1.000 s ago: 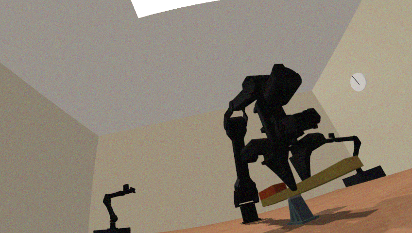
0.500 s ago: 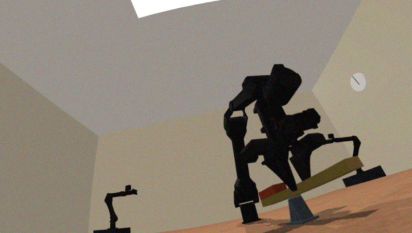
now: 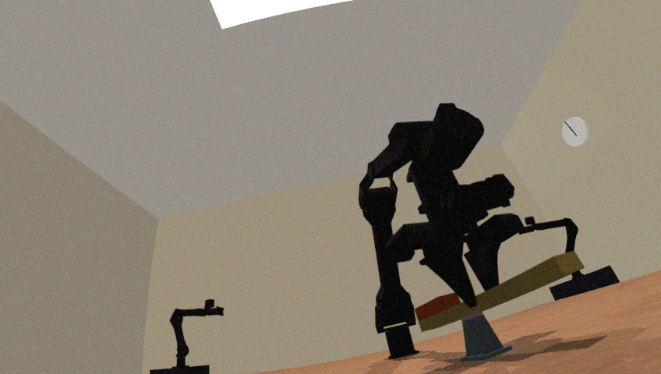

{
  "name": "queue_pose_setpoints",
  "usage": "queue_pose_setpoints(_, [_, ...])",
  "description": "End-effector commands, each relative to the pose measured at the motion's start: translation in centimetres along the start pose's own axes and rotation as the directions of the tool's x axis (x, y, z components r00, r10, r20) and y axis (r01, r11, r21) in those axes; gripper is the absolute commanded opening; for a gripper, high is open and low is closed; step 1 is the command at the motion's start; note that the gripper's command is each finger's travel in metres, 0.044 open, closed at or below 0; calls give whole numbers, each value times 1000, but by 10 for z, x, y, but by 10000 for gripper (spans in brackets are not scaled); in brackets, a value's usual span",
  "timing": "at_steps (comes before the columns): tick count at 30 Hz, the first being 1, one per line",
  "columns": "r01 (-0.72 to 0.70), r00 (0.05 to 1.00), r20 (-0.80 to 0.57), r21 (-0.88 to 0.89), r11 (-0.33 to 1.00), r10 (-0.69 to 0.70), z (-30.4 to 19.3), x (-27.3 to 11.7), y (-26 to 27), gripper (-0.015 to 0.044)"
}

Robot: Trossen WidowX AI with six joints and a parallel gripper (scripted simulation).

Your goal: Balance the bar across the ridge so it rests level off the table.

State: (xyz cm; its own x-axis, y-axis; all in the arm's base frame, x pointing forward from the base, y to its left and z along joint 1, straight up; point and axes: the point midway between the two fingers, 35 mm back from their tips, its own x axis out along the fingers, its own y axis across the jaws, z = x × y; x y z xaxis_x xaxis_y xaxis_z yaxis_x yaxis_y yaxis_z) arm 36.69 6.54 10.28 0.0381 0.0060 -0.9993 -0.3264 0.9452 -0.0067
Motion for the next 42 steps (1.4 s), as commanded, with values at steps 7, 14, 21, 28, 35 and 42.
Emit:
queue_pose_setpoints(7, [-1,1000,0,3,1000,1,0,2,0,0])
queue_pose_setpoints(14, [-1,1000,0,3,1000,1,0,2,0,0])
queue_pose_setpoints(21, [-1,1000,0,3,1000,1,0,3,0,0])
queue_pose_setpoints(28, [-1,1000,0,3,1000,1,0,4,0,0])
queue_pose_setpoints(35, [-1,1000,1,3,1000,1,0,4,0,0])
queue_pose_setpoints(42, [-1,1000,1,3,1000,1,0,5,0,0])
